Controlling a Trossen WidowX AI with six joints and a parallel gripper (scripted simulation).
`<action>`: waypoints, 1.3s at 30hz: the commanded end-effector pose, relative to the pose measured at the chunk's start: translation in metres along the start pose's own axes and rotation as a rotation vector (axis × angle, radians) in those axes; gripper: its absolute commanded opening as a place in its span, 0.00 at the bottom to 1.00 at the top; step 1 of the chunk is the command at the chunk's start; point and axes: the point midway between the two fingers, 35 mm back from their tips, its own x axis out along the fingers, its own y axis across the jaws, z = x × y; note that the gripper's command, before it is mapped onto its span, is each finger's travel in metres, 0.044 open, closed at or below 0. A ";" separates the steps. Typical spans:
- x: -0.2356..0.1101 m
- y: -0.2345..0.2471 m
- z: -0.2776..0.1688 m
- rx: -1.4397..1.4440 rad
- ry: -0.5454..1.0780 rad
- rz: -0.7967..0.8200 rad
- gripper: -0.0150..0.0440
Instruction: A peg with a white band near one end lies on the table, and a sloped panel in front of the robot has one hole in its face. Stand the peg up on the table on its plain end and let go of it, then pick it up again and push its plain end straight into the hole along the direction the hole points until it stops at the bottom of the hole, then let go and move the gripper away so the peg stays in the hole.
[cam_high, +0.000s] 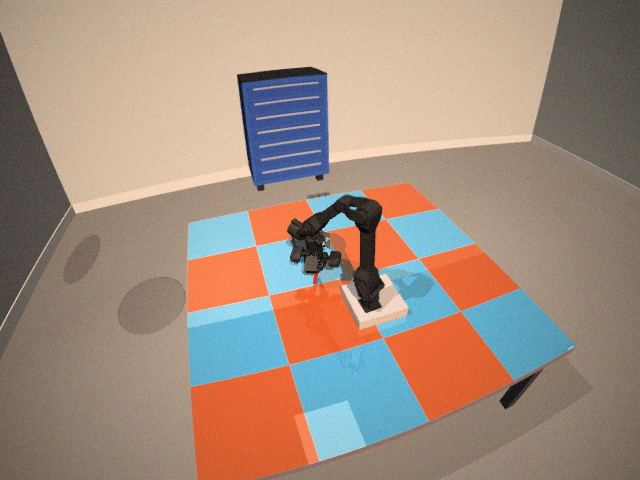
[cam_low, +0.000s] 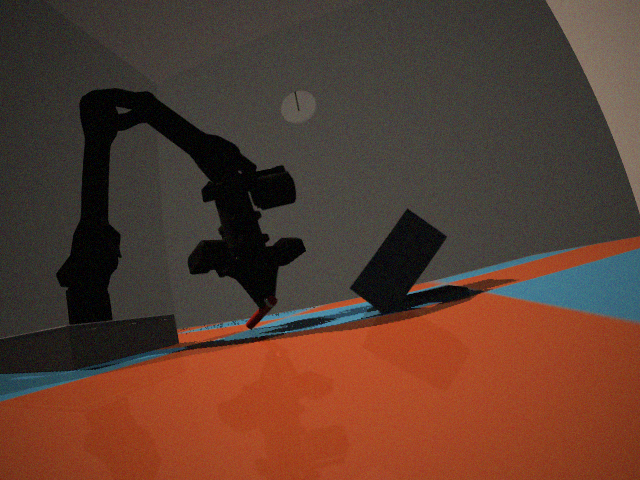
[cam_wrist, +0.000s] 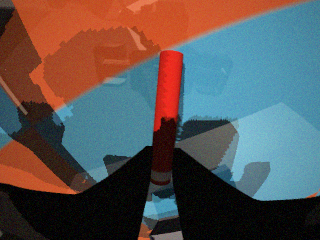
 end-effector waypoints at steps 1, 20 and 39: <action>-0.002 0.001 0.002 0.003 0.043 0.000 0.34; -0.011 0.000 0.011 0.003 0.206 0.000 0.34; -0.018 0.000 0.022 0.003 0.368 0.001 0.34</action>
